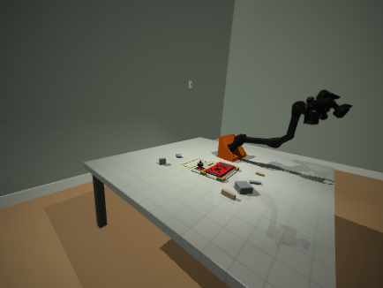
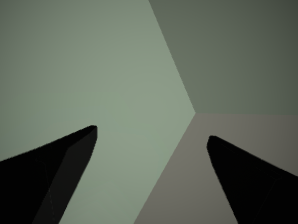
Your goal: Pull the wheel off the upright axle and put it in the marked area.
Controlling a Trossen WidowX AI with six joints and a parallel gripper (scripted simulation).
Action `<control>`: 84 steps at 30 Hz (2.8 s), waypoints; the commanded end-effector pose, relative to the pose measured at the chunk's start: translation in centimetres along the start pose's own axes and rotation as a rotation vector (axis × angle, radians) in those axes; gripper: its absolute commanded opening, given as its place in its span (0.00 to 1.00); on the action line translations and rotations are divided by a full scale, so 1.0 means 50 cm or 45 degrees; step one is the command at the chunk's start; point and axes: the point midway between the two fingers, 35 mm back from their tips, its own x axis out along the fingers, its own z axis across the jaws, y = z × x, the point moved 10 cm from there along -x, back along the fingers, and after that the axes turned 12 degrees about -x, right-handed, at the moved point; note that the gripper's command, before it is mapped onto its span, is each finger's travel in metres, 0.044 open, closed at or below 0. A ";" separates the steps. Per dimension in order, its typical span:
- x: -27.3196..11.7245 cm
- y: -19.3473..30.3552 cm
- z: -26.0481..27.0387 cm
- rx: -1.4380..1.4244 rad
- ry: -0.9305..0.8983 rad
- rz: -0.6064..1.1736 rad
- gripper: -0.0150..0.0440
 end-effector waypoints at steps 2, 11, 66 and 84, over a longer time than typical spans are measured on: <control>-0.001 0.004 -0.003 -0.011 0.001 0.010 0.84; -0.031 0.083 -0.070 -0.244 0.021 0.246 0.76; -0.669 0.363 -0.334 -0.732 -0.307 2.399 0.76; -0.895 0.299 -0.326 -0.578 -0.599 3.037 0.76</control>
